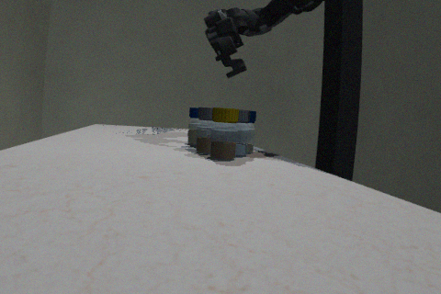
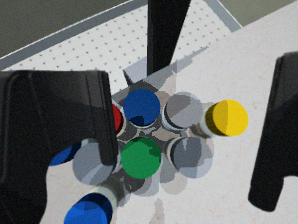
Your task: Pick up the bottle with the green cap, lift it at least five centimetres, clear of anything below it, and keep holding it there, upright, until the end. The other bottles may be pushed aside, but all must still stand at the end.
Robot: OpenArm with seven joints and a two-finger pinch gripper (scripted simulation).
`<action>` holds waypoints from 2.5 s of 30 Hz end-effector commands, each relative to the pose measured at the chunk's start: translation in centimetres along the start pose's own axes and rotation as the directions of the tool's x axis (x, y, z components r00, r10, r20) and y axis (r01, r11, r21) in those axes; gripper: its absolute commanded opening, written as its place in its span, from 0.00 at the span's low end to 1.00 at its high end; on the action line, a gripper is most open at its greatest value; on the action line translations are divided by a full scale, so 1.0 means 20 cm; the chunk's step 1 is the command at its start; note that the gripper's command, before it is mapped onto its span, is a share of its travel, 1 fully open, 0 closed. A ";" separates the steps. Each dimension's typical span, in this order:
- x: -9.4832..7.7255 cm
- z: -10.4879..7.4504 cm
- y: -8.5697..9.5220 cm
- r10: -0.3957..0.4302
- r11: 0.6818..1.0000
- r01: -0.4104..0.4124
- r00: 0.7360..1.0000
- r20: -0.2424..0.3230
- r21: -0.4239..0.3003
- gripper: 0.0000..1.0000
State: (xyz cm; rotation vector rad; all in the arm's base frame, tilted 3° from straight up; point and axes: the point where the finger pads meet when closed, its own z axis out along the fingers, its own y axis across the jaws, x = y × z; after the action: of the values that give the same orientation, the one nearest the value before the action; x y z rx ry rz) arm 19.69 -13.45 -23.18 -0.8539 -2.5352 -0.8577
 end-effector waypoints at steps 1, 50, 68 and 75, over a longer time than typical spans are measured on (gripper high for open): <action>0.00 0.00 -0.02 -0.002 1.000 0.002 1.000 0.000 0.016 0.45; -0.53 -0.16 0.10 -0.382 0.841 0.176 0.863 0.331 0.512 0.45; -0.63 0.09 -0.07 -0.380 0.835 0.177 0.869 0.315 0.521 0.45; -0.66 0.15 -0.10 -0.378 0.834 0.173 0.871 0.314 0.524 0.45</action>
State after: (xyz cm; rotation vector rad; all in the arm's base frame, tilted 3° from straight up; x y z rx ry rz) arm 28.21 -18.76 -32.40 -0.5490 -3.0855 -0.0628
